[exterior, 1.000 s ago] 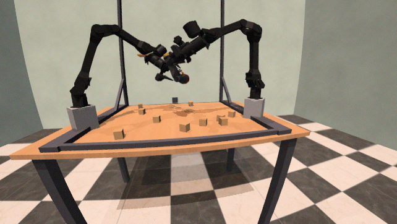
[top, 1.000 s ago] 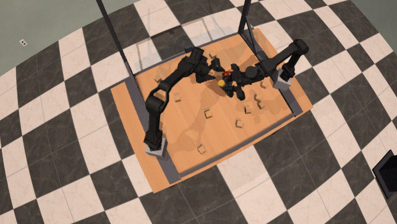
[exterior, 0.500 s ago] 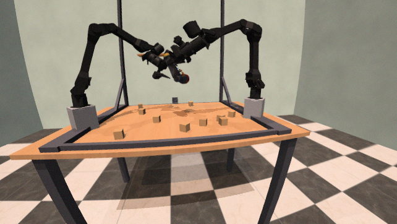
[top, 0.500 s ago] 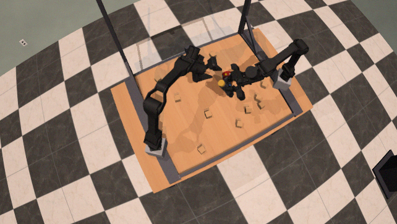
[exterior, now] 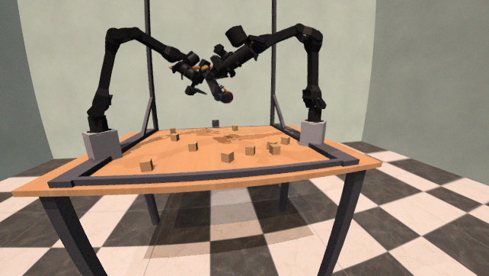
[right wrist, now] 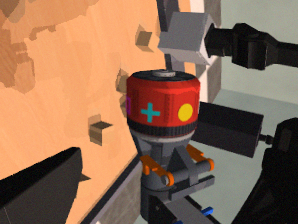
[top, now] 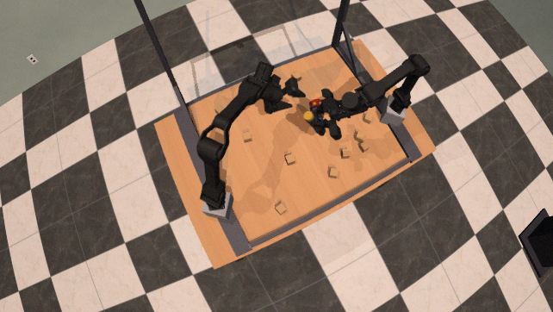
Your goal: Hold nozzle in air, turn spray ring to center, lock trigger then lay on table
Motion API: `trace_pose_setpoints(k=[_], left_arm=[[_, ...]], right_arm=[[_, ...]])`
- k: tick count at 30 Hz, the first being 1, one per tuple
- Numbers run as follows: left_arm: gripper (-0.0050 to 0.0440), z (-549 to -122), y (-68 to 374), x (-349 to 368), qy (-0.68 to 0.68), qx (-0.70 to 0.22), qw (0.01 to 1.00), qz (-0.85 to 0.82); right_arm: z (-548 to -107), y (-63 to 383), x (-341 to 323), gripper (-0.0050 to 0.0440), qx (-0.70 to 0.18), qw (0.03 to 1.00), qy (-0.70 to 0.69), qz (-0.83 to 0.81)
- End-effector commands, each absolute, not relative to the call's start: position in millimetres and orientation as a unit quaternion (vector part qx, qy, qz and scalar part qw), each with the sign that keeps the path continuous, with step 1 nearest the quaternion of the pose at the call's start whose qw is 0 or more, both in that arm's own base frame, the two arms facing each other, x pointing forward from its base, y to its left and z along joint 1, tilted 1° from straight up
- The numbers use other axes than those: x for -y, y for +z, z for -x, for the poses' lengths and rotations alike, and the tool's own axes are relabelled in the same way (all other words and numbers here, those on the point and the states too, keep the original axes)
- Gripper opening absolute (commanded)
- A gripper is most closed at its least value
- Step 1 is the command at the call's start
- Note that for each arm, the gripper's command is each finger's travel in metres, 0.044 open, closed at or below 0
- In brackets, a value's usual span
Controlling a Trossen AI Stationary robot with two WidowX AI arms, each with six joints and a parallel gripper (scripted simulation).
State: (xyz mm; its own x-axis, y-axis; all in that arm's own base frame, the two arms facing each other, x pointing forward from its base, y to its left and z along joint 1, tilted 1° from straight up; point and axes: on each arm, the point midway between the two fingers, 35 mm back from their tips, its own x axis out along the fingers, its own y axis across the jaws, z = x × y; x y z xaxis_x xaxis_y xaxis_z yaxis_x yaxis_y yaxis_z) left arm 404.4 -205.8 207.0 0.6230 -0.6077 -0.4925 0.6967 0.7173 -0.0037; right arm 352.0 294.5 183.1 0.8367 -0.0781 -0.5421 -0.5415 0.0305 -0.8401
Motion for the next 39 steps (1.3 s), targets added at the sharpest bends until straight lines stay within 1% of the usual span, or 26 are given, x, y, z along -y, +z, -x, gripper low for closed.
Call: trace_pose_setpoints(k=[1,38,39], left_arm=[[0.0170,-405.5,226.6,207.0,-0.366,-0.213,0.902,-0.092],[0.0170,-405.5,227.1,206.9,-0.366,-0.212,0.902,-0.092],[0.0170,-405.5,227.1,206.9,-0.366,-0.212,0.902,-0.092]], right_arm=[[-351.0,199.0,-294.0,0.0406,-0.220,0.693,0.165,0.667],[-352.9,196.5,-294.2,0.0406,-0.221,0.692,0.165,0.667],[-353.5,191.2,-295.8,0.0406,-0.219,0.689,0.164,0.671]])
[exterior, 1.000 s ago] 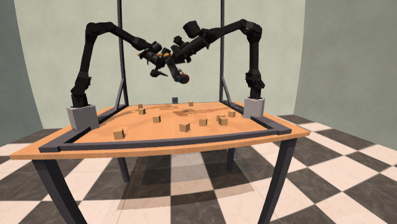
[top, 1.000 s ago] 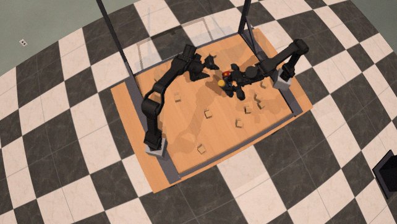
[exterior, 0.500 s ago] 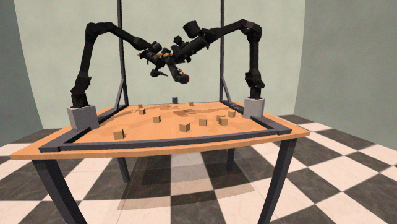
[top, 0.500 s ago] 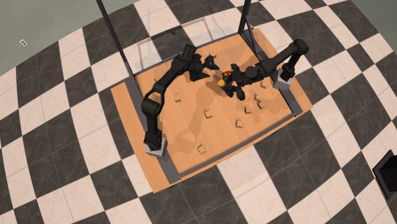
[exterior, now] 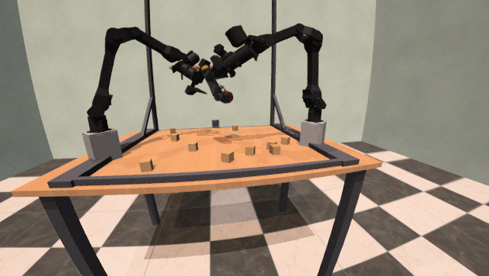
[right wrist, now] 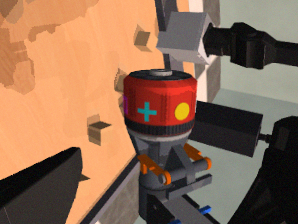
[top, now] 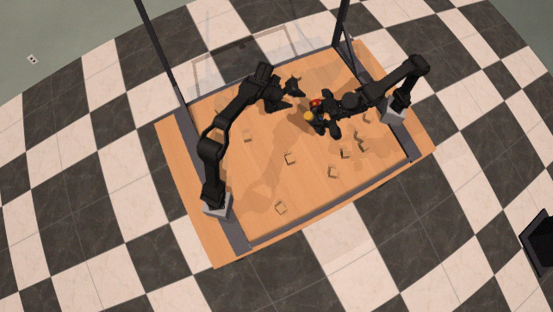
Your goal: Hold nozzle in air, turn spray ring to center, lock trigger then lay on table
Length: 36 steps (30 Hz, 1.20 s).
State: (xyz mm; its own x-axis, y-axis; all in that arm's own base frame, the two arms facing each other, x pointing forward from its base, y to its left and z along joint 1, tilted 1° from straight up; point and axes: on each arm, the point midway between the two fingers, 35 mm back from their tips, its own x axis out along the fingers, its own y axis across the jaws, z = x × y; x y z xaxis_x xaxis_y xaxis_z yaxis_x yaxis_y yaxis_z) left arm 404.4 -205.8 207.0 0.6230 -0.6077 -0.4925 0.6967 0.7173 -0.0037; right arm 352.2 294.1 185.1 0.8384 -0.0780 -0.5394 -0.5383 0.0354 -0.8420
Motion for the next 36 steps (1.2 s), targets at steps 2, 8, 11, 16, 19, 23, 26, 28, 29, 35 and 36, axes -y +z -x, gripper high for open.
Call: trace_pose_setpoints(k=[2,8,11,16,19,23,26,28,29,35,36], left_arm=[[0.0170,-406,227,207,-0.366,-0.212,0.902,-0.092],[0.0170,-406,227,207,-0.366,-0.212,0.902,-0.092],[0.0170,-406,227,207,-0.366,-0.212,0.902,-0.092],[0.0170,-406,227,207,-0.366,-0.212,0.902,-0.092],[0.0170,-406,227,207,-0.366,-0.212,0.902,-0.092],[0.0170,-406,227,207,-0.366,-0.212,0.902,-0.092],[0.0170,-406,227,207,-0.366,-0.212,0.902,-0.092],[0.0170,-406,227,207,-0.366,-0.212,0.902,-0.092],[0.0170,-406,227,207,-0.366,-0.212,0.902,-0.092],[0.0170,-406,227,207,-0.366,-0.212,0.902,-0.092],[0.0170,-406,227,207,-0.366,-0.212,0.902,-0.092]], right_arm=[[-356,188,-300,0.0406,-0.210,0.689,0.160,0.675],[-361,176,-310,0.0406,-0.183,0.690,0.149,0.684],[-364,170,-316,0.0406,-0.165,0.692,0.139,0.689],[-367,160,-323,0.0406,-0.139,0.692,0.123,0.698],[-367,154,-326,0.0406,-0.125,0.691,0.113,0.703],[-367,149,-327,0.0406,-0.116,0.691,0.106,0.706],[-368,147,-329,0.0406,-0.102,0.694,0.094,0.706],[-367,142,-330,0.0406,-0.095,0.692,0.087,0.710],[-366,141,-330,0.0406,-0.091,0.693,0.083,0.711],[-362,130,-329,0.0406,-0.071,0.690,0.059,0.718],[-361,129,-328,0.0406,-0.067,0.691,0.055,0.717]])
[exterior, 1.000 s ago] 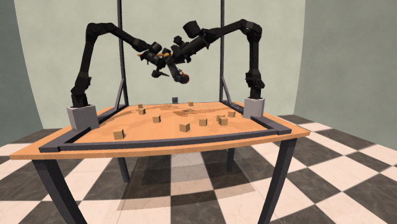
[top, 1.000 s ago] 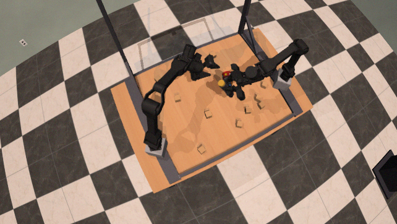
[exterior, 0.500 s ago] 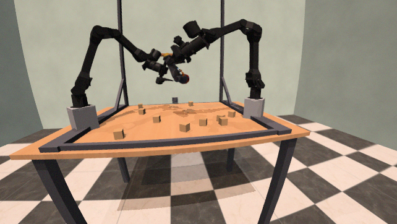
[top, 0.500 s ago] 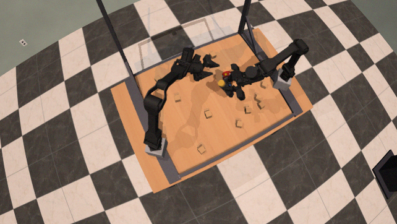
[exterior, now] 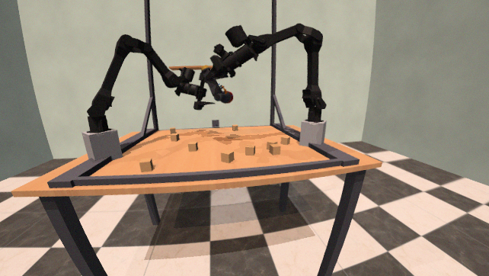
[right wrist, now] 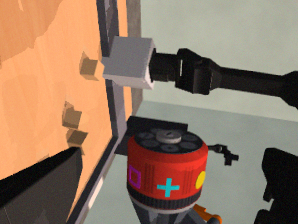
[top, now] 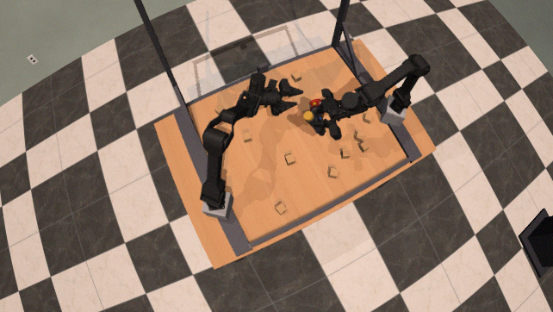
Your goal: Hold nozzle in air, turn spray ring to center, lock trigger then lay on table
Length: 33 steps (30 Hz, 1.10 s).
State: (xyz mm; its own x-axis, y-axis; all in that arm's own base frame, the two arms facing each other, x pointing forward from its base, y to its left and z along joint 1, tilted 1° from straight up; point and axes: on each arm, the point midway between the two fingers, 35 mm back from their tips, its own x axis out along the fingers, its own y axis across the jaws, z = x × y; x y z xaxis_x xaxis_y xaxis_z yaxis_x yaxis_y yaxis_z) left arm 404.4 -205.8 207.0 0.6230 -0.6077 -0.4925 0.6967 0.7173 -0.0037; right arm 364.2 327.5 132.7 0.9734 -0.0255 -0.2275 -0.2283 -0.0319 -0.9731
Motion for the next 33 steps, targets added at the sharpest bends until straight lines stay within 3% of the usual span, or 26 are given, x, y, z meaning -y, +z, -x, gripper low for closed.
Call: trace_pose_setpoints(k=[1,33], left_arm=[[0.0170,-406,227,207,-0.366,-0.212,0.902,-0.092],[0.0170,-406,227,207,-0.366,-0.212,0.902,-0.092]], right_arm=[[-360,125,-327,0.0406,-0.067,0.686,0.053,0.723],[-329,111,-294,0.0406,-0.017,0.701,-0.047,0.711]])
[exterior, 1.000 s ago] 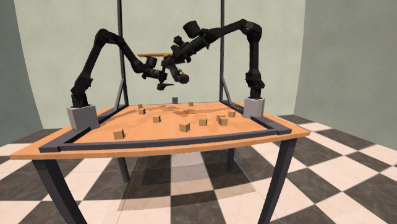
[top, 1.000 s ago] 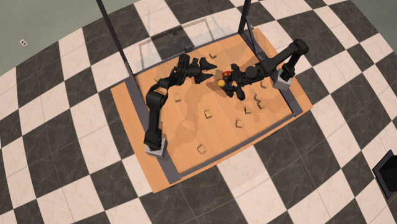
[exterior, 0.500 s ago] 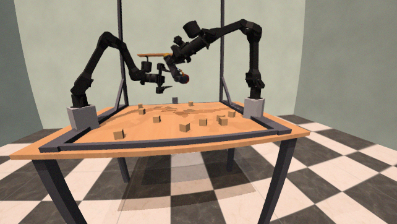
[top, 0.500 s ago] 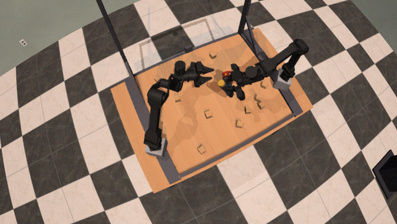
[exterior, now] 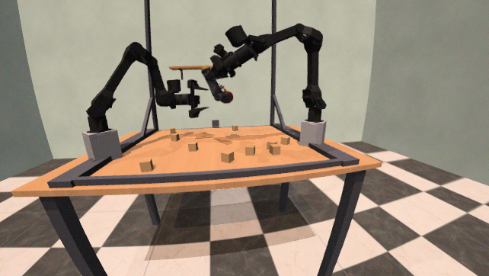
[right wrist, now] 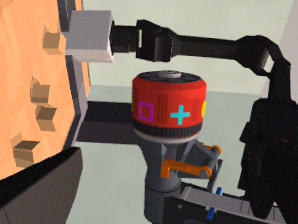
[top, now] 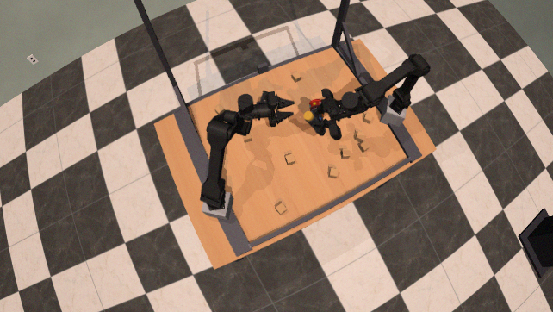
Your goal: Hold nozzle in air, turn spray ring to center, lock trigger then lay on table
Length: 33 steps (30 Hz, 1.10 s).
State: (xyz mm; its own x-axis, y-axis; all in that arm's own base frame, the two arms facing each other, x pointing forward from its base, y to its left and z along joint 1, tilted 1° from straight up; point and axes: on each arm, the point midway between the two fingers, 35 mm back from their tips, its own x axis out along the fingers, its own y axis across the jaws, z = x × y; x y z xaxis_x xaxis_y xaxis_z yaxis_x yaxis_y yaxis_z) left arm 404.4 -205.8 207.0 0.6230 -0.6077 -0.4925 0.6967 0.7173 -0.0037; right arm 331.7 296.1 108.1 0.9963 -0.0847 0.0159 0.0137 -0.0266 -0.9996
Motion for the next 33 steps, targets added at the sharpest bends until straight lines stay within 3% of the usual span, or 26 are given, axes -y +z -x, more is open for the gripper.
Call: trace_pose_setpoints(k=[1,33], left_arm=[[0.0170,-406,227,207,-0.366,-0.212,0.902,-0.092],[0.0170,-406,227,207,-0.366,-0.212,0.902,-0.092]], right_arm=[[-330,113,-296,0.0406,-0.017,0.702,-0.046,0.710],[-368,116,-293,0.0406,-0.018,0.705,-0.043,0.708]])
